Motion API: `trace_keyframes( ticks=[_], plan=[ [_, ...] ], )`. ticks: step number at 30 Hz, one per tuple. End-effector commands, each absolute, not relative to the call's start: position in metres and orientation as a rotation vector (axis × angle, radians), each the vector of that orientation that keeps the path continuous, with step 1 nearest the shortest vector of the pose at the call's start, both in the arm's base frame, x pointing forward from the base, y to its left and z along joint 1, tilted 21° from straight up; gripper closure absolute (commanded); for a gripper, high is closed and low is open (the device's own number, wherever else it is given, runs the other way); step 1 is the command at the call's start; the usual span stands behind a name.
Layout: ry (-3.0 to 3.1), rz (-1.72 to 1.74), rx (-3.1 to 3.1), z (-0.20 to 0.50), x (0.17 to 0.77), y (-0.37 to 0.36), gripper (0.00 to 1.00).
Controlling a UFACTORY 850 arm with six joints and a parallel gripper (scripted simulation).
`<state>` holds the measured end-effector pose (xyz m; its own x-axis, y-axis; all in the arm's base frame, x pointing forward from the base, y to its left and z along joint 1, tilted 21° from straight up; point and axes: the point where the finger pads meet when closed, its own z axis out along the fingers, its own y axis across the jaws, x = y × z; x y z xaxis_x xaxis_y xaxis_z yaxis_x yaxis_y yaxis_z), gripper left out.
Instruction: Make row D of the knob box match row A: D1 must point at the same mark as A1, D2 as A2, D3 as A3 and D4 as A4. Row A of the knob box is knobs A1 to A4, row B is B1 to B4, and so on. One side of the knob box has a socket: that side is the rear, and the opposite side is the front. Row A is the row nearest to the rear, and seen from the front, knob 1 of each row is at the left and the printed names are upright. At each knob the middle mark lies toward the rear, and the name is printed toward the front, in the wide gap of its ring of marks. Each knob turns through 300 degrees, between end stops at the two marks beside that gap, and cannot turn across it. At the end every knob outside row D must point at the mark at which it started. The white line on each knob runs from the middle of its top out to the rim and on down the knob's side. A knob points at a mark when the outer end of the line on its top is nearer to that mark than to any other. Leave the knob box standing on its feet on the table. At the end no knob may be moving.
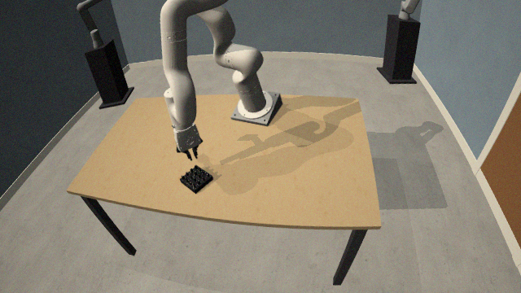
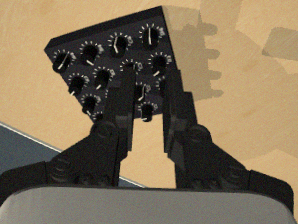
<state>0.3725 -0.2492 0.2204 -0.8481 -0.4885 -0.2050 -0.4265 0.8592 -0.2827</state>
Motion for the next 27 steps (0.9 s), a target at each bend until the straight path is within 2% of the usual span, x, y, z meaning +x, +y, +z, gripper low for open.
trace_keyframes(
  ticks=[1,27],
  plan=[
    [2.762,-0.331,-0.694,0.221,0.373,-0.250,0.81],
    [2.761,-0.330,-0.694,0.199,0.380,-0.254,0.81]
  ],
)
